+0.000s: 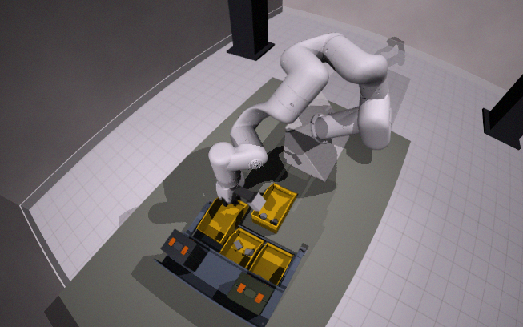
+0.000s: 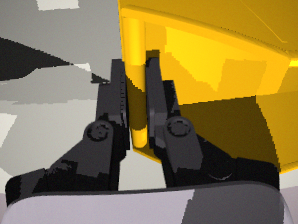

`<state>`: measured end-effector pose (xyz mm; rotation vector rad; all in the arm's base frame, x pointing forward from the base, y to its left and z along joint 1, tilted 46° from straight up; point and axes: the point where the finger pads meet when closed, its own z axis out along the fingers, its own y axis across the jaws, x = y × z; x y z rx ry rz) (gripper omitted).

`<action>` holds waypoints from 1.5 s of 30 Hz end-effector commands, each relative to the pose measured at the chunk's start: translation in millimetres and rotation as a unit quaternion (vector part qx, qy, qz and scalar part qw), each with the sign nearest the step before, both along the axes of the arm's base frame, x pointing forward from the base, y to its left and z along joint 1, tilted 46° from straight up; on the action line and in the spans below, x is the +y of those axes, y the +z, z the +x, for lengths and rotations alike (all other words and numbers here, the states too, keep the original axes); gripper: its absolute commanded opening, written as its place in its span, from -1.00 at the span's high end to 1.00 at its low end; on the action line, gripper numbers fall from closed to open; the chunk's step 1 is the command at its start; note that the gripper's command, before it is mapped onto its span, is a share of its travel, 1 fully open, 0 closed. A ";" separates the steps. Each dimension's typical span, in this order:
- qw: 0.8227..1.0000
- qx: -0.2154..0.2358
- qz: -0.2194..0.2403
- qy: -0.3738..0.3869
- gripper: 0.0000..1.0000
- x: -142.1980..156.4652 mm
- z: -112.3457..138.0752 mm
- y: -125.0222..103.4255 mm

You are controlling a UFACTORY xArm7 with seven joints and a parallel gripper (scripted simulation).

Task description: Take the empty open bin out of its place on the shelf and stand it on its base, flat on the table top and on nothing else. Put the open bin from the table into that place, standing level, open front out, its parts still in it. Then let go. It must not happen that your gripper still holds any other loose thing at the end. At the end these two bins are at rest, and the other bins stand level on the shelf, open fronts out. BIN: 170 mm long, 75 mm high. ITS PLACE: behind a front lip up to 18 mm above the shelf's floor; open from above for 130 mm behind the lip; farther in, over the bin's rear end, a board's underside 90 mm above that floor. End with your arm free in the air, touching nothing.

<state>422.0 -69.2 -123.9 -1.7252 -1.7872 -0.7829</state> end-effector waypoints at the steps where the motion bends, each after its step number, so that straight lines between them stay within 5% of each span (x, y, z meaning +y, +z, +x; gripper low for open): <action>1: 1.000 -0.001 -0.002 -0.002 1.00 -2.8 -12.1 0.0; 24: 1.000 -0.001 -0.002 -0.002 1.00 -3.4 -63.7 -2.5; 45: 1.000 -0.001 -0.002 -0.002 1.00 -3.6 -73.6 -2.9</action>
